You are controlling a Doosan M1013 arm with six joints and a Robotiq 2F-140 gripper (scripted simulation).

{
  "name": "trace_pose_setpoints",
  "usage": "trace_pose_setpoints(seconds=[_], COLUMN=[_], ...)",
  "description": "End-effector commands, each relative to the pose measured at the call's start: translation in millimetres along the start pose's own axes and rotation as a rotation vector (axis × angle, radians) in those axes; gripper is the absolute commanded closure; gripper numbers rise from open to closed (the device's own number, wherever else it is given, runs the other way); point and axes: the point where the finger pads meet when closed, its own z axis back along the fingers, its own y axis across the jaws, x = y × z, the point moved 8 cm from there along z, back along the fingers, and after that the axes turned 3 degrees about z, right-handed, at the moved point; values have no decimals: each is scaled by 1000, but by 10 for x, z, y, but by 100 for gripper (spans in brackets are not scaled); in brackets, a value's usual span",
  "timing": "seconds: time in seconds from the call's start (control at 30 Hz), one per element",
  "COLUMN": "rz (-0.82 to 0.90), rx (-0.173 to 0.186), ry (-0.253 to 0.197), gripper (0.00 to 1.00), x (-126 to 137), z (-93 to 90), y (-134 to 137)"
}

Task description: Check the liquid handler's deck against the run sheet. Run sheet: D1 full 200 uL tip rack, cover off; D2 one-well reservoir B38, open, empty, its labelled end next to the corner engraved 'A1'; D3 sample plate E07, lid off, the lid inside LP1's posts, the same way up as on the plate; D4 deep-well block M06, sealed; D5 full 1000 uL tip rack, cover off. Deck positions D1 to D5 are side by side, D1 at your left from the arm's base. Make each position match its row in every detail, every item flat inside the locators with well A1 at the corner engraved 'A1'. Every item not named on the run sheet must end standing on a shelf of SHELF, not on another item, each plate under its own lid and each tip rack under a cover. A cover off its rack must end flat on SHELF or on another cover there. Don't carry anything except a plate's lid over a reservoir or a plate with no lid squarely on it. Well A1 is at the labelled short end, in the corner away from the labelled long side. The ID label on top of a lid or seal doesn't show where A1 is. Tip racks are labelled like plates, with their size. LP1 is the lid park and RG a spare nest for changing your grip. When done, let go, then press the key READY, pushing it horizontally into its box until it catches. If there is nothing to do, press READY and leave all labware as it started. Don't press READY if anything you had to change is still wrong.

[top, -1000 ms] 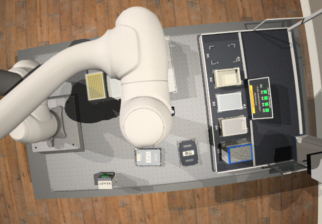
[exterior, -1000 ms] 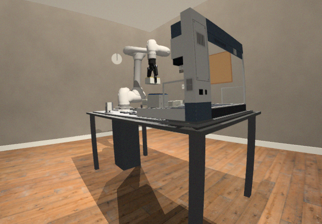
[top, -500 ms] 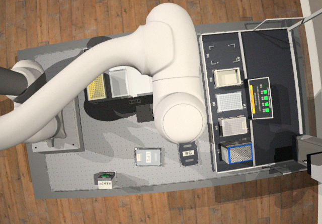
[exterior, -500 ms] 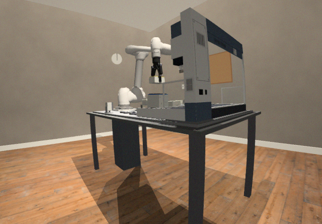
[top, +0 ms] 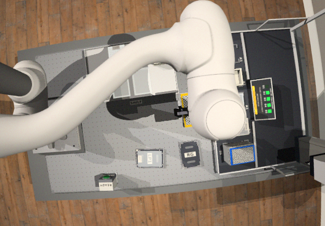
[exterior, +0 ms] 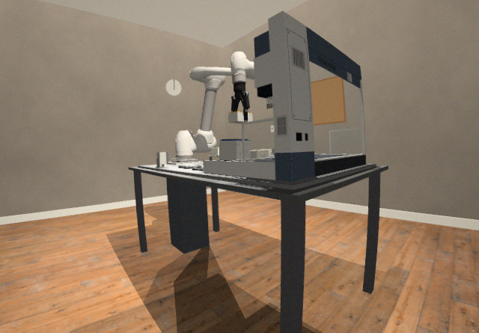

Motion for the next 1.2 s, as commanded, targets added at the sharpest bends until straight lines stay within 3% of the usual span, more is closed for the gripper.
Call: trace_pose_setpoints(seconds=[0.0, 0.43, 0.57, 1.17], rz=[0, 0, 0, 320], rx=[-1, -1, -1, -1], ry=[0, 0, 0, 0], gripper=[90, 90, 90, 90], x=[-2, -53, -54, -53], z=[12, 13, 13, 13], y=[-36, -684, -699, -699])
